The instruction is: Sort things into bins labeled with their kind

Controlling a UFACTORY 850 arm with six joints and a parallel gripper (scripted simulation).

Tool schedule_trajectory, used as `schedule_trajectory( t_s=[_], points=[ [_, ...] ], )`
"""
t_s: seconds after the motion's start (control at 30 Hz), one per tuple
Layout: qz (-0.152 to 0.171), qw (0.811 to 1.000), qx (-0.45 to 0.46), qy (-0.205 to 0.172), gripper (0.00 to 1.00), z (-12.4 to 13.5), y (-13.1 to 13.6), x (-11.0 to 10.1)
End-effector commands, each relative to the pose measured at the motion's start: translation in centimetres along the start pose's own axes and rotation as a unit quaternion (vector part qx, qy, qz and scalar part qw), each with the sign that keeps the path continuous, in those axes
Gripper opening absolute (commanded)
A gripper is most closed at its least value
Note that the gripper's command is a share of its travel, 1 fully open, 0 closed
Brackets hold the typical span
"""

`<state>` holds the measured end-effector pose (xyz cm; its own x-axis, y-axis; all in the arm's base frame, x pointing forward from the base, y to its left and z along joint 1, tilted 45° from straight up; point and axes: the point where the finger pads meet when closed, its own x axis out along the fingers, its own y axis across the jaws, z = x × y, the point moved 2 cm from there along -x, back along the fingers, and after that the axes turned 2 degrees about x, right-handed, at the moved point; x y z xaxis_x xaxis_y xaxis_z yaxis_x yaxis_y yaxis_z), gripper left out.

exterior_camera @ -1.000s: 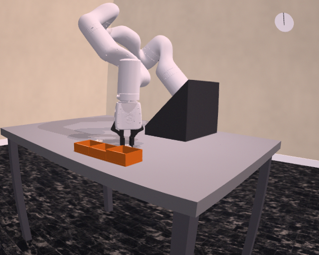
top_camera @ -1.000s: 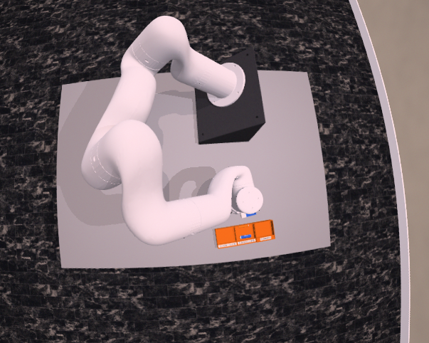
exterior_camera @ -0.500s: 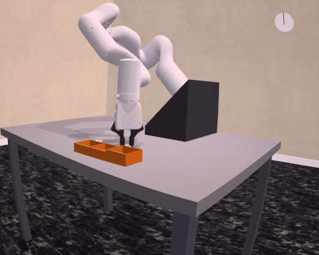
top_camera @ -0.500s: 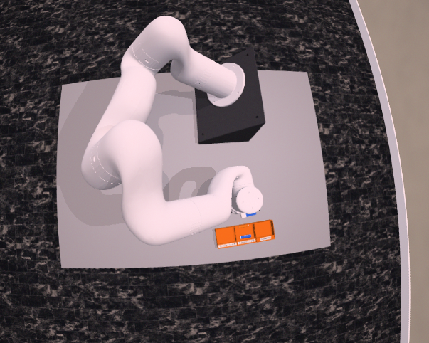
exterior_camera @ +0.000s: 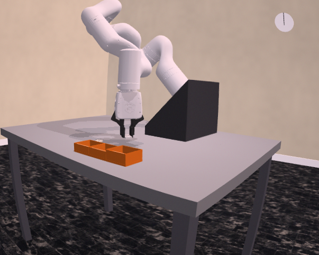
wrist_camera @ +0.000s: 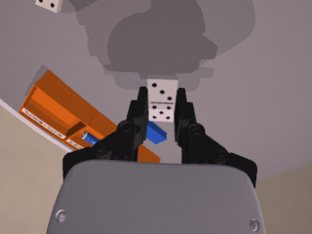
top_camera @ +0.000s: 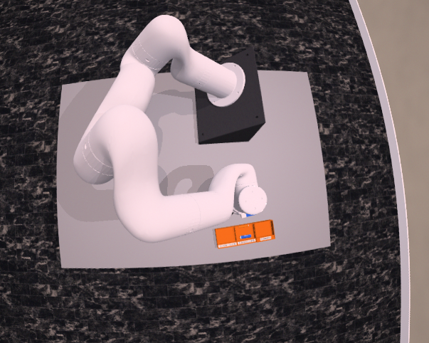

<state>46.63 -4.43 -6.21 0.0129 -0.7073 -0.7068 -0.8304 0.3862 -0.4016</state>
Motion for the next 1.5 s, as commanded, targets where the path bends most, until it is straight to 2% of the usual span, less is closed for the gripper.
schedule_trajectory(
  t_s=[0.0, 0.17, 0.63, 1.13, 1.2, 1.27, 1.47],
  points=[
    [0.000, 1.000, 0.000, 0.000, 0.00, 0.0, 0.0, -1.1],
    [0.000, 1.000, 0.000, 0.000, 0.00, 0.0, 0.0, -2.1],
    [0.000, 1.000, 0.000, 0.000, 0.00, 0.0, 0.0, -2.1],
    [0.000, 1.000, 0.000, 0.000, 0.00, 8.8, -2.2, -2.1],
    [0.000, 1.000, 0.000, 0.000, 0.00, 8.8, -2.2, -2.1],
    [0.000, 1.000, 0.000, 0.000, 0.00, 9.9, -2.5, -2.1],
    [-0.001, 0.992, -0.128, -0.001, 0.00, 13.4, -3.3, -2.1]
  ],
)
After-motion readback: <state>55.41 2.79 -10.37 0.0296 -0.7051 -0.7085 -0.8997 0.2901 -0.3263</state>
